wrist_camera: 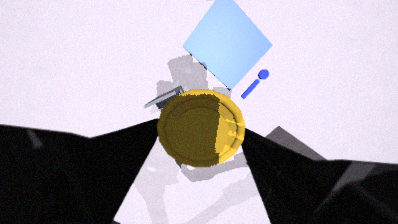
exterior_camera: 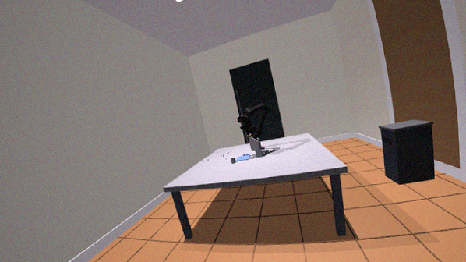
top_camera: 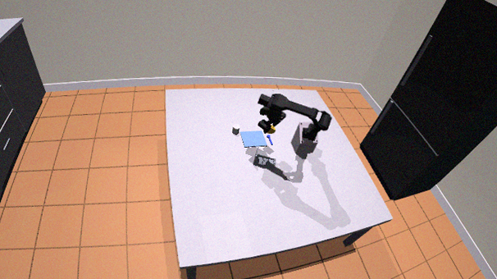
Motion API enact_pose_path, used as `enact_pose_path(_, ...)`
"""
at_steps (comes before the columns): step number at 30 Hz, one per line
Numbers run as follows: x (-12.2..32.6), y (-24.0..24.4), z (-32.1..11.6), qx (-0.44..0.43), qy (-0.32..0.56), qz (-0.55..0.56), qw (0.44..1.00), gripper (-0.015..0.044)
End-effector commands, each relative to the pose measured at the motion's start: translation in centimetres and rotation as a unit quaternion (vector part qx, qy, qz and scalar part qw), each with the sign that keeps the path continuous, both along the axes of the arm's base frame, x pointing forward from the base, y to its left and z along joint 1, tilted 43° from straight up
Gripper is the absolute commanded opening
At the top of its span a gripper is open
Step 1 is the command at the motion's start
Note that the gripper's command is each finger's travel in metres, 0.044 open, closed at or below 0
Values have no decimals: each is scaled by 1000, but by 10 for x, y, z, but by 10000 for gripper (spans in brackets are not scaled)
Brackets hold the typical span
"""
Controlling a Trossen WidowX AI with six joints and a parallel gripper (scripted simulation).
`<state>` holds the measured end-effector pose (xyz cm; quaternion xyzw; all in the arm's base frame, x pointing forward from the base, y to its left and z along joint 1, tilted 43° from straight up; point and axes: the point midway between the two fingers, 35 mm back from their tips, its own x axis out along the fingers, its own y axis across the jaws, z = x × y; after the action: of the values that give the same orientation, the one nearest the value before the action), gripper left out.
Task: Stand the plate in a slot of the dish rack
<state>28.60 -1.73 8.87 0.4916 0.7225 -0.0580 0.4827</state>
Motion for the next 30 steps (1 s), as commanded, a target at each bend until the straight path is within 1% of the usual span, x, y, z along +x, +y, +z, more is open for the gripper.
enact_pose_path(1, -10, 12, 11, -1, 41, -48, 998, 0)
enact_pose_path(13, -46, 48, 40, -8, 175, -199, 964, 0)
enact_pose_path(20, -71, 67, 52, -12, 252, -283, 925, 0)
enact_pose_path(26, -93, 81, 59, -15, 315, -351, 882, 0)
enact_pose_path(30, -98, 84, 60, -16, 331, -367, 869, 0)
